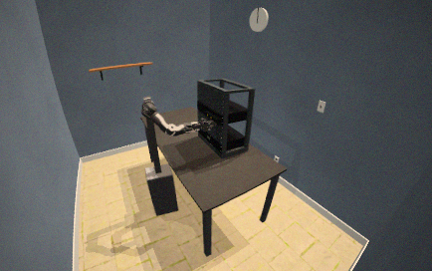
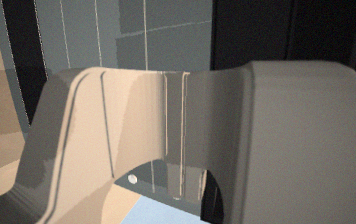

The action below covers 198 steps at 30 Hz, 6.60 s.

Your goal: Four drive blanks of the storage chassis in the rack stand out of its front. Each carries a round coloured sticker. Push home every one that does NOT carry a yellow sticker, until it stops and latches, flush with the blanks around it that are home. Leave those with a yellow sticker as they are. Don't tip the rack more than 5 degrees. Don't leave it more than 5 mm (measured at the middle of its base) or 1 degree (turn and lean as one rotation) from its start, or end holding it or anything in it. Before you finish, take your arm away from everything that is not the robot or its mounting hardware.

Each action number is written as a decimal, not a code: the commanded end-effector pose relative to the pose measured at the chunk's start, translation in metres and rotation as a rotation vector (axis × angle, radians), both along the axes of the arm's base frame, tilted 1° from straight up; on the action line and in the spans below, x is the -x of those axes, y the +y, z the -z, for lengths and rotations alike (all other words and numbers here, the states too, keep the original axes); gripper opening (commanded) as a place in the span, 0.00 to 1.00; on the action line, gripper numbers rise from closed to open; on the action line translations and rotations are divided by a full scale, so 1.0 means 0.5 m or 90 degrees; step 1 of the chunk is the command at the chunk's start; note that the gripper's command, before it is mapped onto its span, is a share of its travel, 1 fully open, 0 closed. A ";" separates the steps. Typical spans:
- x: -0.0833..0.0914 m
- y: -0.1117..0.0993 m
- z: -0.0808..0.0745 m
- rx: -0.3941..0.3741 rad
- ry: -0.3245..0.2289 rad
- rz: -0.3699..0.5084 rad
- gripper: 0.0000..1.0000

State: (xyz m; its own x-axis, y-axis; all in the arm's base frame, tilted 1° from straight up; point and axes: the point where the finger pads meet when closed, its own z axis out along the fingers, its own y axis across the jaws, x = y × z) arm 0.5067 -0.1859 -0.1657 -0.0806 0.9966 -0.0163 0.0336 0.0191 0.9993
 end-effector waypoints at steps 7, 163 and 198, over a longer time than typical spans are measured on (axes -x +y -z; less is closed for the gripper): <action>-0.005 0.022 -0.016 -0.003 -0.013 -0.020 0.00; 0.049 0.029 -0.031 -0.003 -0.016 -0.021 0.00; 0.186 0.013 -0.033 -0.003 -0.015 -0.020 0.00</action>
